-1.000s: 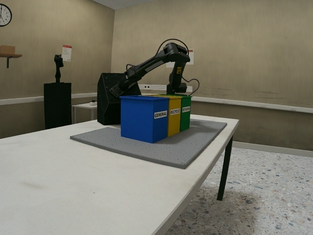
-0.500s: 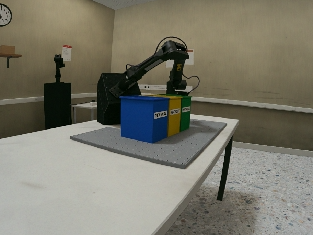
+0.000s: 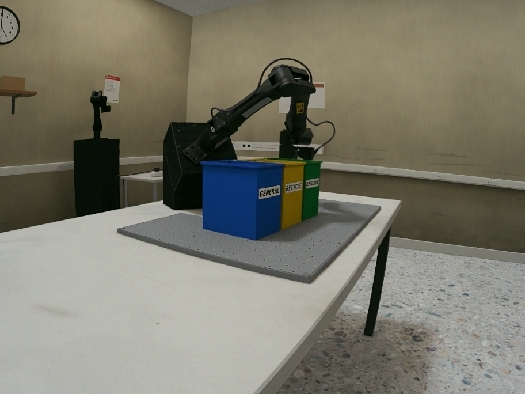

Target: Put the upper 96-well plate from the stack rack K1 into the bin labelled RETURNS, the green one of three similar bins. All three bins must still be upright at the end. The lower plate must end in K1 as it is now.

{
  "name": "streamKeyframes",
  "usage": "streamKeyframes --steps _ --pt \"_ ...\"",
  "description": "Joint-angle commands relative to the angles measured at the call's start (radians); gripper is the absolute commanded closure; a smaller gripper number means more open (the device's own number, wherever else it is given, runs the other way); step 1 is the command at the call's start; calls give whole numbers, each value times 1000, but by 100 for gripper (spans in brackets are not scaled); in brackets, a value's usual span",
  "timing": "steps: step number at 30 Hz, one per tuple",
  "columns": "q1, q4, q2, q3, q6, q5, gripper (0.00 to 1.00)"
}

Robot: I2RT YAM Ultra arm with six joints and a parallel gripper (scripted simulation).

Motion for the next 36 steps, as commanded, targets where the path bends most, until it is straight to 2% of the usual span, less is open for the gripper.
streamKeyframes --steps 1,36 --pt "41 -45 -40 31 32 23 100" --pt "177 -366 -91 129 252 21 100"
